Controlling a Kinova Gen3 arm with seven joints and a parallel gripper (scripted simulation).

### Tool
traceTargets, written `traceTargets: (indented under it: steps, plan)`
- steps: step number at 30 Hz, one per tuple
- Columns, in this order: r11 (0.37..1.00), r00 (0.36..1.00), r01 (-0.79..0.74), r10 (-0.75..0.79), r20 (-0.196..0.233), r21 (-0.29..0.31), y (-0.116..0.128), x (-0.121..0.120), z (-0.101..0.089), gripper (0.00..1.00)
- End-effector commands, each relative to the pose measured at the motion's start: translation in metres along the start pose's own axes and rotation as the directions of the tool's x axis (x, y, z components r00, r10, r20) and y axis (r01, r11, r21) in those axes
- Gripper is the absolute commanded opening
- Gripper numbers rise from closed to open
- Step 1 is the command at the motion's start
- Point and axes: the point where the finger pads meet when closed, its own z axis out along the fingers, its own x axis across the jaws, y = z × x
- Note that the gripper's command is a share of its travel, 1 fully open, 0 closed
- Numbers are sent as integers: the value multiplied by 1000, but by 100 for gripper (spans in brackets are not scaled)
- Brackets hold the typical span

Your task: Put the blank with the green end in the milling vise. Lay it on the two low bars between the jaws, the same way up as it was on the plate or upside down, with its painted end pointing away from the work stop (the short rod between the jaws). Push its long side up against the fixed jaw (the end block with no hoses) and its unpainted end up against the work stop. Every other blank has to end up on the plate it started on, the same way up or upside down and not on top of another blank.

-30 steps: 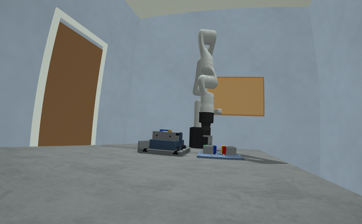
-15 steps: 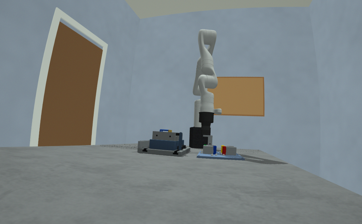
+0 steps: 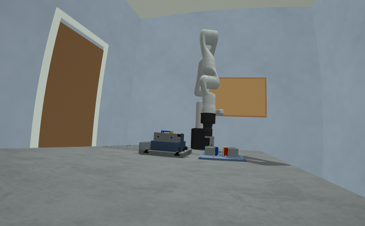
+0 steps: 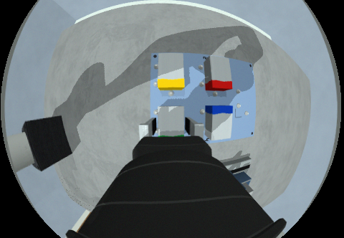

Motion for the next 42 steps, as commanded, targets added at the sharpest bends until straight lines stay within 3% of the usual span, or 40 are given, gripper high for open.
traceTargets:
  steps: [1,3,4,42]
  plan:
    - [1000,1000,0,0,-2,0,0,1,-1,100]
    - [1000,1000,0,0,-2,0,0,1,-1,100]
    - [1000,1000,0,0,-2,0,0,1,-1,0]
    - [1000,1000,0,0,-2,0,0,1,-1,0]
